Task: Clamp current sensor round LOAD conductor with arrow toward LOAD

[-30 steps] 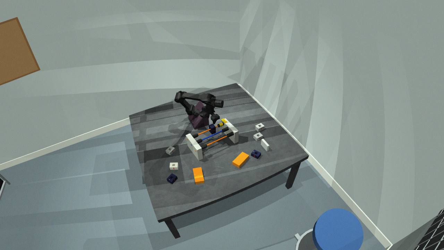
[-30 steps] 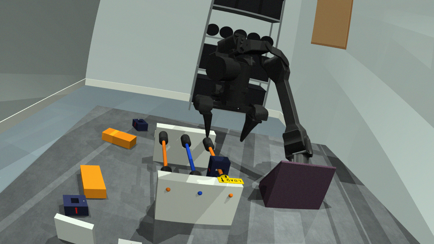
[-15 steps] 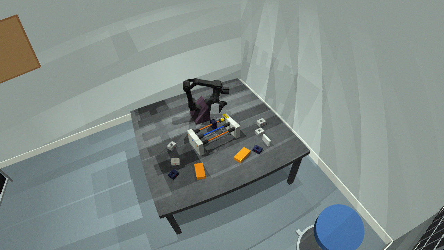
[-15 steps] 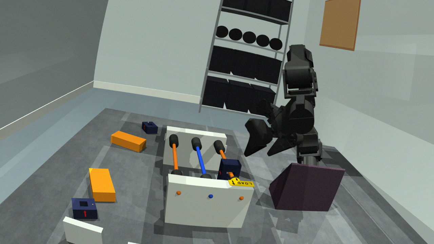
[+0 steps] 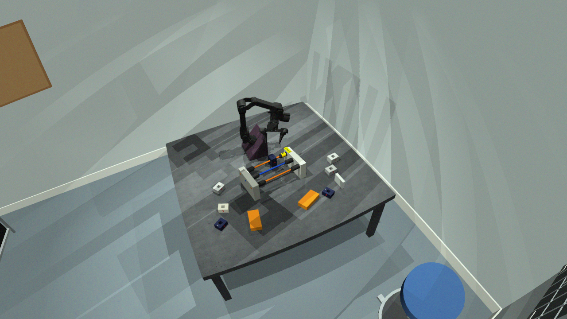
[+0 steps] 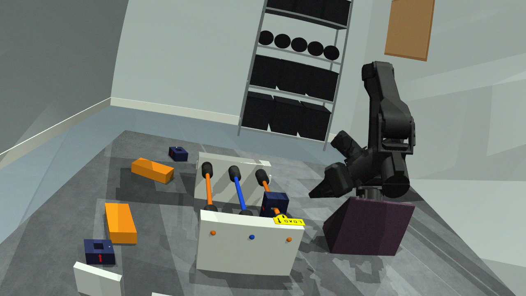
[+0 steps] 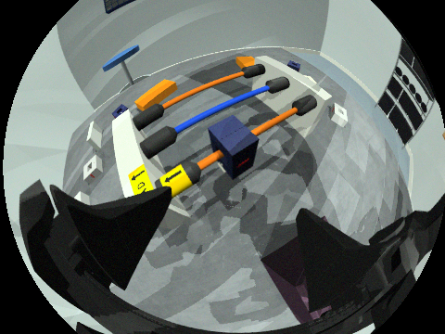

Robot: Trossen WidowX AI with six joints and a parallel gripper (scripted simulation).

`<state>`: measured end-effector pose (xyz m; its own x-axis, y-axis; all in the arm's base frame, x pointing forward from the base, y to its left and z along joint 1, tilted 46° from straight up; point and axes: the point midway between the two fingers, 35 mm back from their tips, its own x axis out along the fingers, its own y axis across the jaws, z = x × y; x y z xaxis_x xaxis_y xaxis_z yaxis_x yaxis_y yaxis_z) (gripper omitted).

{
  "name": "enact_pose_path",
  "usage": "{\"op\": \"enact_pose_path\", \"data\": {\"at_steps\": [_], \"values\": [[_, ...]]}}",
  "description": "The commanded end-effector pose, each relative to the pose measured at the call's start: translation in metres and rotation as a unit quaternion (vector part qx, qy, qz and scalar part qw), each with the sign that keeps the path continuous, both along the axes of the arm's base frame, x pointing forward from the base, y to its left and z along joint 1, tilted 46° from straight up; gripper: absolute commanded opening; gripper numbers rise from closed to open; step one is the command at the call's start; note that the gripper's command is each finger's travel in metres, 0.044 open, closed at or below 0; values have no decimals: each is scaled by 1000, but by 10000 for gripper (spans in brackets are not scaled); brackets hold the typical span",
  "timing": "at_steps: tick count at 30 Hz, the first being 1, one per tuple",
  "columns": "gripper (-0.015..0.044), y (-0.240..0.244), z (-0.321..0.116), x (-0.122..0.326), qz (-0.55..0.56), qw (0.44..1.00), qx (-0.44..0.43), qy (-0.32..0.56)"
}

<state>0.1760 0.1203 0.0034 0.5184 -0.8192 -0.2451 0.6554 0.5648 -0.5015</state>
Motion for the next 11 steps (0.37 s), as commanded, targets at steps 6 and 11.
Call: {"op": "enact_pose_path", "data": {"at_steps": [6, 11], "values": [[440, 0, 1, 1, -8, 1000, 6, -1], [440, -1, 1, 6, -51, 998, 28, -2]]}}
